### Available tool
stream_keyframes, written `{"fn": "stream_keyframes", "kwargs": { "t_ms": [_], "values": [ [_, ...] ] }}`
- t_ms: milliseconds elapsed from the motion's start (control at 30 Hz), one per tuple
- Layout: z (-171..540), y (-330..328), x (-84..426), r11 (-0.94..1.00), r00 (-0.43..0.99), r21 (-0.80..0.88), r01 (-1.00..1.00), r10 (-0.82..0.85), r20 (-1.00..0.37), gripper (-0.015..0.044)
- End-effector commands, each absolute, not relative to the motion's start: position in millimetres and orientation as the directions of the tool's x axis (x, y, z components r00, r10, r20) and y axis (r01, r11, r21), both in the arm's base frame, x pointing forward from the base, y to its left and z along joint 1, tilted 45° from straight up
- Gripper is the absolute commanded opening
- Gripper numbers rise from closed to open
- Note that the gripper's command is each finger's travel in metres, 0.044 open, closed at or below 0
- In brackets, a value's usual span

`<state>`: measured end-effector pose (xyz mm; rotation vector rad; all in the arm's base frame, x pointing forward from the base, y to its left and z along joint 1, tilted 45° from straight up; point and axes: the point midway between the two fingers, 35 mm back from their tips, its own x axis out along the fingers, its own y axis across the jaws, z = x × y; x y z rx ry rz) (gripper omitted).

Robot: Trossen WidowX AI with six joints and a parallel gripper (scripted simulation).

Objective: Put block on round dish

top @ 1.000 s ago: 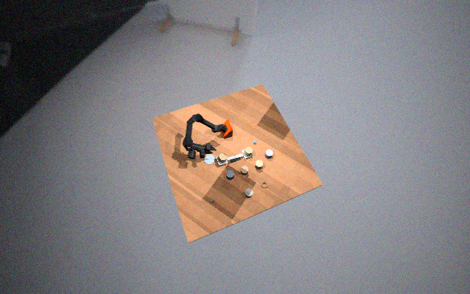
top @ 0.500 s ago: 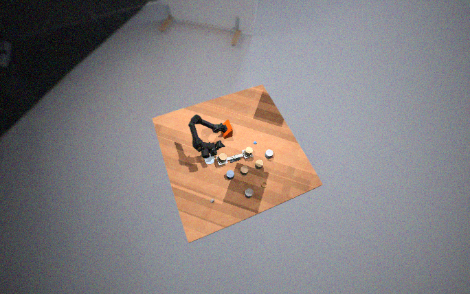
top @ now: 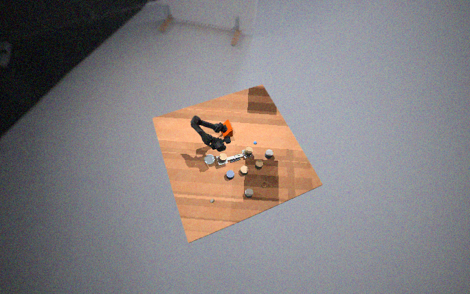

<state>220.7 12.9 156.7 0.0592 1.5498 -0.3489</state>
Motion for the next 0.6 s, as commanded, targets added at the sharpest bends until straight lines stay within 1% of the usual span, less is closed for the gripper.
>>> {"fn": "stream_keyframes", "kwargs": {
  "t_ms": [0, 267, 567],
  "values": [
    [149.7, 18.8, 217.2, 0.94, -0.018, -0.258, 0.224, -0.261, -0.965, 0.044],
    [139.5, 35.4, 210.6, 0.897, 0.046, -0.417, 0.145, -0.427, -0.903, 0.044],
    [132.3, 54.6, 205.0, 0.822, 0.198, -0.561, 0.099, -0.569, -0.798, 0.044]
  ]
}}
